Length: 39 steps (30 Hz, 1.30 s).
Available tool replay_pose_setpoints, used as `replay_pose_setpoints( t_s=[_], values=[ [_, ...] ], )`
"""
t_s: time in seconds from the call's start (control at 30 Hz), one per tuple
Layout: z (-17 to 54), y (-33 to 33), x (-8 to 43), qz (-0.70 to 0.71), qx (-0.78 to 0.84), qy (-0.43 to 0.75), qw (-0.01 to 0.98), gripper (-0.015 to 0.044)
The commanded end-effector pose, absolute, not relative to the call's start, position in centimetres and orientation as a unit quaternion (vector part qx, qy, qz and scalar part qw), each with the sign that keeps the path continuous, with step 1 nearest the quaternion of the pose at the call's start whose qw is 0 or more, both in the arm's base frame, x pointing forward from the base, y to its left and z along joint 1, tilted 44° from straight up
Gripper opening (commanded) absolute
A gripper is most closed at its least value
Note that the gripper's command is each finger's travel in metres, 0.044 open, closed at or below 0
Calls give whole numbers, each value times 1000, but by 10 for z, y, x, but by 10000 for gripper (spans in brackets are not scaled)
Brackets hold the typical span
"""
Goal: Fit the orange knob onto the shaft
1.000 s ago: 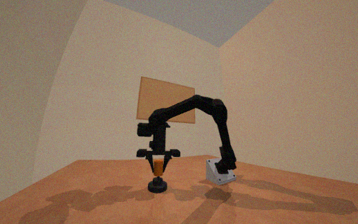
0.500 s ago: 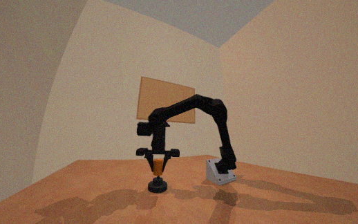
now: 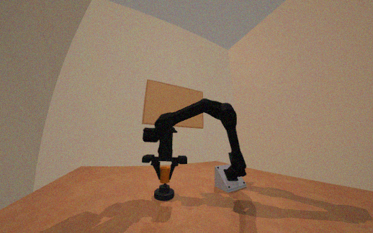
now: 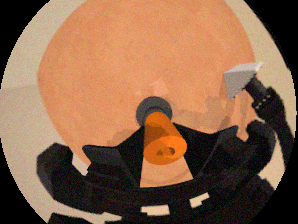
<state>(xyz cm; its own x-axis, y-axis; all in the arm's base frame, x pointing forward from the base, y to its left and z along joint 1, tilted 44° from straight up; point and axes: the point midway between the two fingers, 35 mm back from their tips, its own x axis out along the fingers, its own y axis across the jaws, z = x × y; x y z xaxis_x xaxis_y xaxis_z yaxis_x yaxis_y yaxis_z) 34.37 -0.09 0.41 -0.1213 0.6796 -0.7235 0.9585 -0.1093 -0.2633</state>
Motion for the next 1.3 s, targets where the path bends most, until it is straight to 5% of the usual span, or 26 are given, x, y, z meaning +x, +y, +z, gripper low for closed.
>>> replay_pose_setpoints(
  t_s=[0.0, 1.27],
  values=[
    [7, -2, 344, -386, 639, 640, 181, 0],
    [8, -2, 346, -386, 639, 640, 181, 0]
  ],
)
